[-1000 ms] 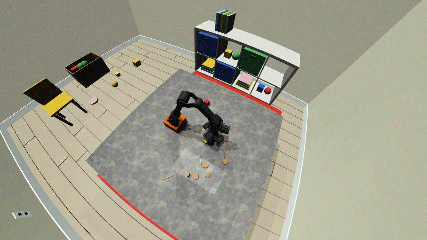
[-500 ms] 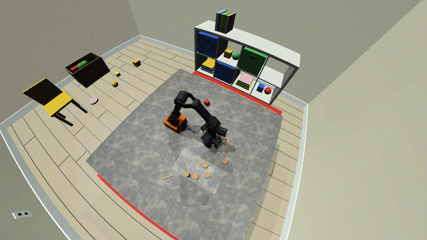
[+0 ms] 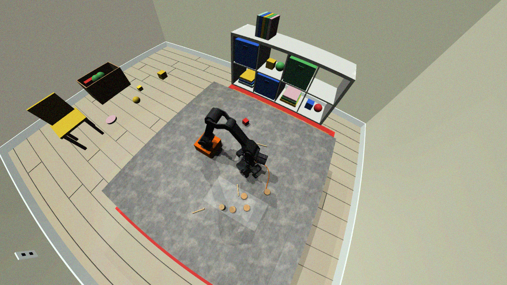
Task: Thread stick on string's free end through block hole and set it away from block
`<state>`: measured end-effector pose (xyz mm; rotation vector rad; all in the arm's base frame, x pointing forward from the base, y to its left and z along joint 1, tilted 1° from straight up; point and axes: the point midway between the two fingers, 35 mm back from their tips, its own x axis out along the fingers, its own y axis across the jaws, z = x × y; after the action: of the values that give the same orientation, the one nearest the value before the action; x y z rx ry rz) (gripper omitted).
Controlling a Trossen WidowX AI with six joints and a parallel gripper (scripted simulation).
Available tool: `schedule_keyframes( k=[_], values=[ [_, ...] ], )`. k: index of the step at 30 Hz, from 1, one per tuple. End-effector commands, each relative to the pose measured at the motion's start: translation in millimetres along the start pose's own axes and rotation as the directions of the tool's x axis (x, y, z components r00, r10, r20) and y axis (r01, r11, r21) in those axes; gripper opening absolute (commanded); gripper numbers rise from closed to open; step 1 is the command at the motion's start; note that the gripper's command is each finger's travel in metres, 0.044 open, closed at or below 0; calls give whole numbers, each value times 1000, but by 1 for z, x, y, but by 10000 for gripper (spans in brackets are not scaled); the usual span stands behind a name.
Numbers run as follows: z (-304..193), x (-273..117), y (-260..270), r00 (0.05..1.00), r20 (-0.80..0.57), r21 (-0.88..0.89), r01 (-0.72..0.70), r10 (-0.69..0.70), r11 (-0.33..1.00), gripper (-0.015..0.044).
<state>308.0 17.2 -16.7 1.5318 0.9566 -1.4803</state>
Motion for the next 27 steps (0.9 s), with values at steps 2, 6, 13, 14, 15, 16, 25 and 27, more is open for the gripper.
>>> schedule_keyframes(
  k=[2,6,13,14,15,16,25,27],
  values=[
    [-1,0,0,1000,0,0,0,0,1000,125],
    [-2,-22,2,1000,0,0,0,0,1000,125],
    [-1,-80,0,1000,0,-1,0,0,1000,125],
    [-1,-80,0,1000,0,-1,0,0,1000,125],
    [-1,-80,0,1000,0,-1,0,0,1000,125],
    [-1,-80,0,1000,0,-1,0,0,1000,125],
    [10,-77,2,1000,-1,-566,-7,7,824,125],
    [13,-77,2,1000,0,-708,-5,7,706,125]
  ],
)
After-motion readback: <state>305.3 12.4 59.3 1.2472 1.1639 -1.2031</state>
